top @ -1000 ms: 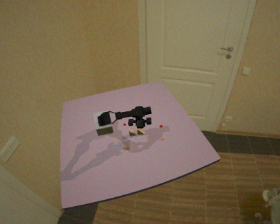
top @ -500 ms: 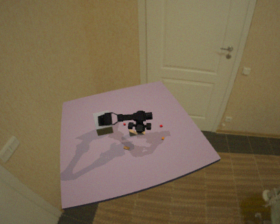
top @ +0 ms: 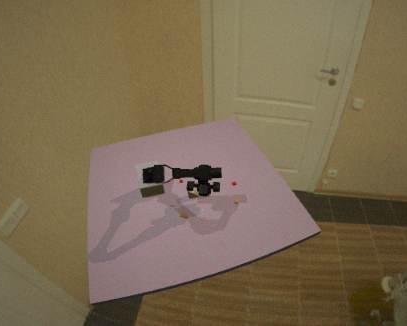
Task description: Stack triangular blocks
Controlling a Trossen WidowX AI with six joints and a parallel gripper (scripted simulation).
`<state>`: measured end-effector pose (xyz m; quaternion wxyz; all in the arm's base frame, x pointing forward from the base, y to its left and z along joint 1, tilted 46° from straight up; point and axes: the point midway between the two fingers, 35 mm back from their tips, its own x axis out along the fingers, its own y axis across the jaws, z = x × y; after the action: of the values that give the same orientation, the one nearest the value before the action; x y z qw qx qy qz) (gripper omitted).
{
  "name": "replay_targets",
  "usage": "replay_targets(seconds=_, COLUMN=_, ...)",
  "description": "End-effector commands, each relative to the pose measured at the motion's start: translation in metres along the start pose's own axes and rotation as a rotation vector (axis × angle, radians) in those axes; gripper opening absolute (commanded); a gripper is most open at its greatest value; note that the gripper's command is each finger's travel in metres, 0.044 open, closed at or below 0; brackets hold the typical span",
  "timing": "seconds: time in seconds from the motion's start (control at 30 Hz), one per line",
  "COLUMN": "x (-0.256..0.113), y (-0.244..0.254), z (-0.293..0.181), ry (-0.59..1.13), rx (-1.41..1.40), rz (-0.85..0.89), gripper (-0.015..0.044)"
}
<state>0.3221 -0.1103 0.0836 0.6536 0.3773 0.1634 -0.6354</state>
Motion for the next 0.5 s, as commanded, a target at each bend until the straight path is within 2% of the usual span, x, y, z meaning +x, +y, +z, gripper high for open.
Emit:
replay_targets(seconds=0.0, x=0.009, y=-0.005, z=-0.003, ry=0.001, rx=-0.017, rz=-0.012, gripper=0.0000)
replay_targets(seconds=0.47, x=0.027, y=-0.006, z=-0.002, ry=-0.001, rx=-0.017, rz=-0.011, gripper=0.0000)
